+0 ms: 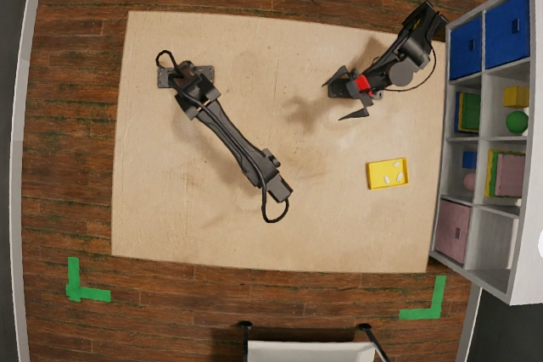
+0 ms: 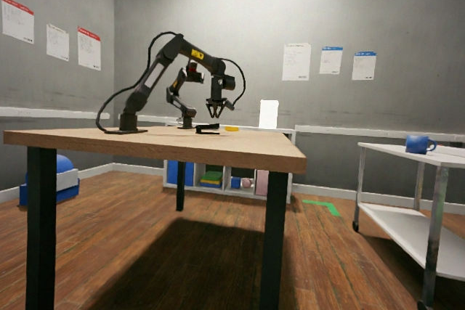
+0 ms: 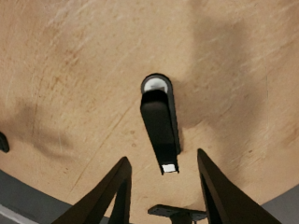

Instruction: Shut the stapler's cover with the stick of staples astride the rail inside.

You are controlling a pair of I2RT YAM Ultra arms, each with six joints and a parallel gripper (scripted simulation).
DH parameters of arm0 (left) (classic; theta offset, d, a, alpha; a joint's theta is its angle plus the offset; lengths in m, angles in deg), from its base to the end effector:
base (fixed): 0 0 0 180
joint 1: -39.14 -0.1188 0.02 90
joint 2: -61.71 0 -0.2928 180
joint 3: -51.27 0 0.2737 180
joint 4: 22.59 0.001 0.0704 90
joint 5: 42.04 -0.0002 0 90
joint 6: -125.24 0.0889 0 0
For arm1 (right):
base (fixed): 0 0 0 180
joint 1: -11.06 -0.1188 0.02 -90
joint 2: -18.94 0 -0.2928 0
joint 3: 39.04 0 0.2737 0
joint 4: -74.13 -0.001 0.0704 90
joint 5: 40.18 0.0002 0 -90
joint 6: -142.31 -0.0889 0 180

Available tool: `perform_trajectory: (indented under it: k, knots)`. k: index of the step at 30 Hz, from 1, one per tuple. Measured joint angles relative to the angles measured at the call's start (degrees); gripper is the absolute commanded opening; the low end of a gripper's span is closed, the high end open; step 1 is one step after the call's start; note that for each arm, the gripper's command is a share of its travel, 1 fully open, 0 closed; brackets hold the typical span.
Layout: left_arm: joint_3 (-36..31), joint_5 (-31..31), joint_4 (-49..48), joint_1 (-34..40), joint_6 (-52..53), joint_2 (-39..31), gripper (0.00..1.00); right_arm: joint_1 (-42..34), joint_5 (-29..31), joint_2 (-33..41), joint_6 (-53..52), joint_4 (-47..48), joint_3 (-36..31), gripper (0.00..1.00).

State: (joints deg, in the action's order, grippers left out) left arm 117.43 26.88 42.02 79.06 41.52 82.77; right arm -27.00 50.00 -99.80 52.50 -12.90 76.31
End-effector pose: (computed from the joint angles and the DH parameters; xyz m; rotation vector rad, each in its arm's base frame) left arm 0.0449 -0.0779 0.3665 0.9967 1.6860 -0.7429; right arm 0.3402 0.2673 0.2001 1.0274 -2.9626 0.0084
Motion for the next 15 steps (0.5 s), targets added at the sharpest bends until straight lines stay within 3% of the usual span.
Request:
perform_trajectory:
  k: [1,3,5,15]
  knots:
    - [0.02,0.35,-1.05,-0.79,-0.04,0.09,1.0,0.0,0.13,0.11,0.15,0.79,-0.37,0.79]
    - [0.02,1.42,-3.82,-3.08,-0.28,1.01,1.0,0.0,0.37,0.92,0.5,2.47,-2.14,0.79]
    - [0.0,2.34,-6.05,-4.5,-0.5,2.23,1.0,0.0,0.61,1.68,0.81,3.61,-3.5,1.0]
    - [1.33,10.25,-24.9,-20.92,-2.89,16.85,1.0,-0.72,2.27,17.94,3.91,15.06,-21.24,1.0]
